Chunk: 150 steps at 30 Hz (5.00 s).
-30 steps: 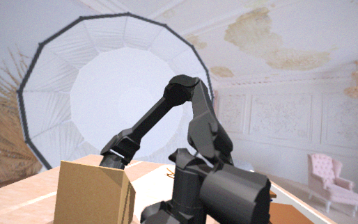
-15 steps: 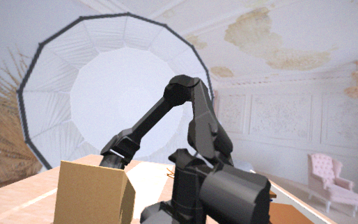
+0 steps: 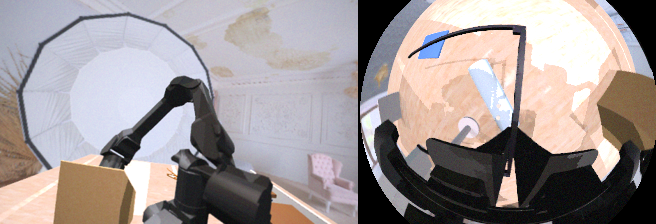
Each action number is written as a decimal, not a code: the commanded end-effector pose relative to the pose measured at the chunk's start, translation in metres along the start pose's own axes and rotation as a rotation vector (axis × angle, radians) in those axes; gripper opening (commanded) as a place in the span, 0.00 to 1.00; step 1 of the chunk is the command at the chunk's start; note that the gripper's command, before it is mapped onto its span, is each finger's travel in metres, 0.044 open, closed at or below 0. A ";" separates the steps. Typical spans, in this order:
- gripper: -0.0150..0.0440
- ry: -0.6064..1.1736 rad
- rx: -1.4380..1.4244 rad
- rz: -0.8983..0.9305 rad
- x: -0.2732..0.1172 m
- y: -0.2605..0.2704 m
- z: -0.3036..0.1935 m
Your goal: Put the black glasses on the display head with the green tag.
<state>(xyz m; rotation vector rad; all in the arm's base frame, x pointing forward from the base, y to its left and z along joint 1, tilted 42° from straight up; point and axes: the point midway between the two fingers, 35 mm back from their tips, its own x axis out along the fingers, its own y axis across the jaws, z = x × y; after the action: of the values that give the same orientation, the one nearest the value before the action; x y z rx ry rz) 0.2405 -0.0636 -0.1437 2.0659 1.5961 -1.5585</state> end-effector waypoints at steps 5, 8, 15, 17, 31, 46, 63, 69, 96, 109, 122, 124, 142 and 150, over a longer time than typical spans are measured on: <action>0.25 0.003 -0.001 0.014 -0.041 0.003 -0.004; 0.25 0.002 -0.001 0.013 -0.061 0.002 -0.005; 0.25 0.001 -0.068 0.014 -0.062 0.001 -0.009; 0.25 -0.001 -0.139 0.016 -0.063 0.000 -0.013; 0.25 -0.014 -0.707 0.020 -0.066 -0.006 -0.043; 0.25 -0.025 -1.316 0.019 -0.067 -0.017 -0.075; 0.25 -0.033 -2.010 0.013 -0.067 -0.033 -0.109; 0.25 -0.034 -2.255 0.010 -0.067 -0.040 -0.121; 0.25 -0.022 -3.360 0.011 -0.063 -0.077 -0.171; 0.25 -0.015 -3.660 0.019 -0.059 -0.089 -0.183; 0.25 -0.017 -3.660 0.016 -0.046 -0.087 -0.184; 0.25 -0.018 -3.661 0.016 -0.044 -0.087 -0.184; 0.25 -0.019 -3.662 0.014 -0.026 -0.085 -0.185; 0.25 -0.020 -3.662 0.014 -0.018 -0.085 -0.185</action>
<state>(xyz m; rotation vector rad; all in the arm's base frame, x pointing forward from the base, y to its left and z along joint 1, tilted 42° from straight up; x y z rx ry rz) 0.2967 0.0728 0.0001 -0.5221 0.8078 1.4444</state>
